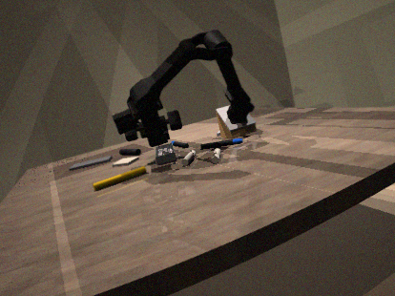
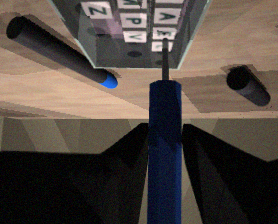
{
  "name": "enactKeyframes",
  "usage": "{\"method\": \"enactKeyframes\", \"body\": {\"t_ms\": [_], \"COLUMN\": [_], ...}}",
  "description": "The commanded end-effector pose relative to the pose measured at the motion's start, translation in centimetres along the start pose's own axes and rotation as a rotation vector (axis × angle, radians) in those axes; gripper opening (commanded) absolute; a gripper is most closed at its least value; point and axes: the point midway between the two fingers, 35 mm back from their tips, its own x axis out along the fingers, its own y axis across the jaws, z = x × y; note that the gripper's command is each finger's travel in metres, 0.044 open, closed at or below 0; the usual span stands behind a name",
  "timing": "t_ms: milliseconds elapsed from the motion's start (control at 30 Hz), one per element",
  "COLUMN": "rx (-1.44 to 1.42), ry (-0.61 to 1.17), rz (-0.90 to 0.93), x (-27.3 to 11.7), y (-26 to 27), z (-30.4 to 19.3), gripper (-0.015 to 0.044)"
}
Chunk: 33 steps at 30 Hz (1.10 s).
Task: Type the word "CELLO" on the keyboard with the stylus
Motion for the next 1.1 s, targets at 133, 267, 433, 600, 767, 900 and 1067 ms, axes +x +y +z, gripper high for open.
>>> {"method": "enactKeyframes", "body": {"t_ms": [133, 267, 433, 600, 767, 900, 1067], "rx": [0.001, 0.001, 0.01, 0.006, 0.001, 0.001, 0.001], "ry": [-0.002, -0.002, -0.007, -0.004, -0.001, -0.001, -0.002], "rz": [-0.003, -0.003, -0.005, -0.004, -0.002, -0.002, -0.002], "x": [-1.7, -1.7, -1.5, -0.9, -0.3, 0.3, 0.7], "y": [0.0, 0.0, -0.1, 0.0, 0.0, 0.0, 0.0], "z": [-2.8, -2.8, -2.5, -3.2, -3.8, -2.9, -2.1], "gripper": [0.0081, 0.0081, 0.0058, 0.0, 0.0, 0.0, 0.0]}}
